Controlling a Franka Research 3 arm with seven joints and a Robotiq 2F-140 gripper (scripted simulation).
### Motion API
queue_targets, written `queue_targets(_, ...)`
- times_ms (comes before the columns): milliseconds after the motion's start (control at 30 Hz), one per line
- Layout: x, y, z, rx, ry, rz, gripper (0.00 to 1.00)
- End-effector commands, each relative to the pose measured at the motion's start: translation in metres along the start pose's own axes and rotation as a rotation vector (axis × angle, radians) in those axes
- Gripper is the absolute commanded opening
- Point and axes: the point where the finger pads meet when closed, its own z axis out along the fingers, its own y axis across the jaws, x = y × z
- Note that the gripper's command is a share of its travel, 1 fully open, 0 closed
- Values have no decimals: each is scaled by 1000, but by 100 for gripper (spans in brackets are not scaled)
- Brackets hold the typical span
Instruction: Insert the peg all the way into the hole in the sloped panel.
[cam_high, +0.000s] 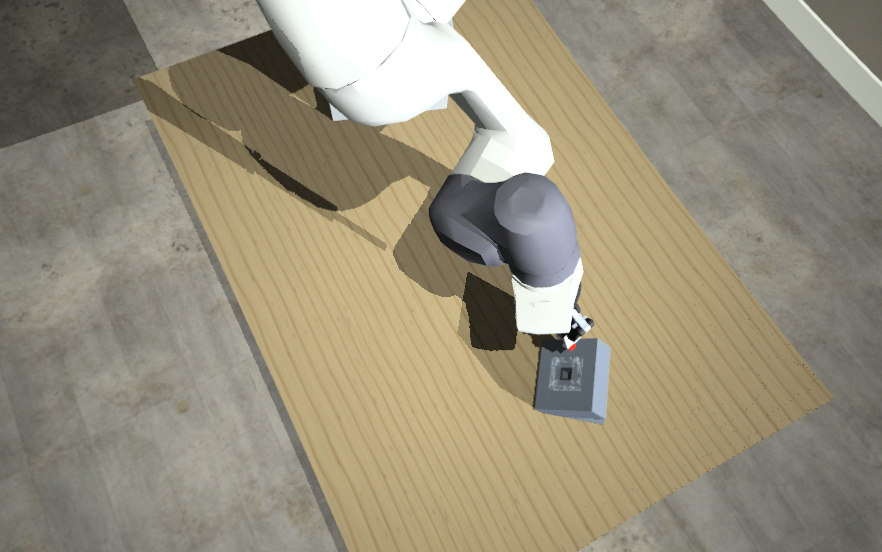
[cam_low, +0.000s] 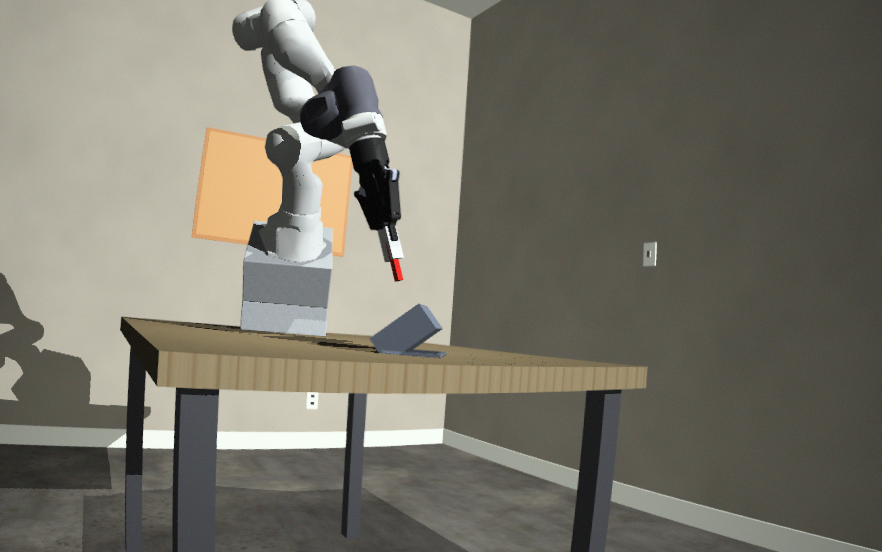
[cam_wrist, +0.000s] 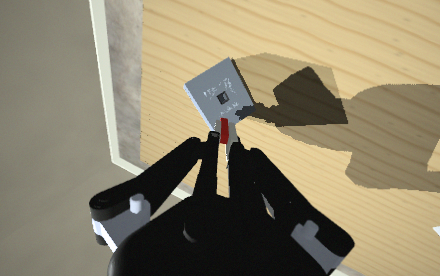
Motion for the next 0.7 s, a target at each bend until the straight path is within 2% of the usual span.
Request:
queue_targets(0,3,-3,-3,16,-15,31,0)
queue_targets(667,22,-4,-9,55,-64,176,0)
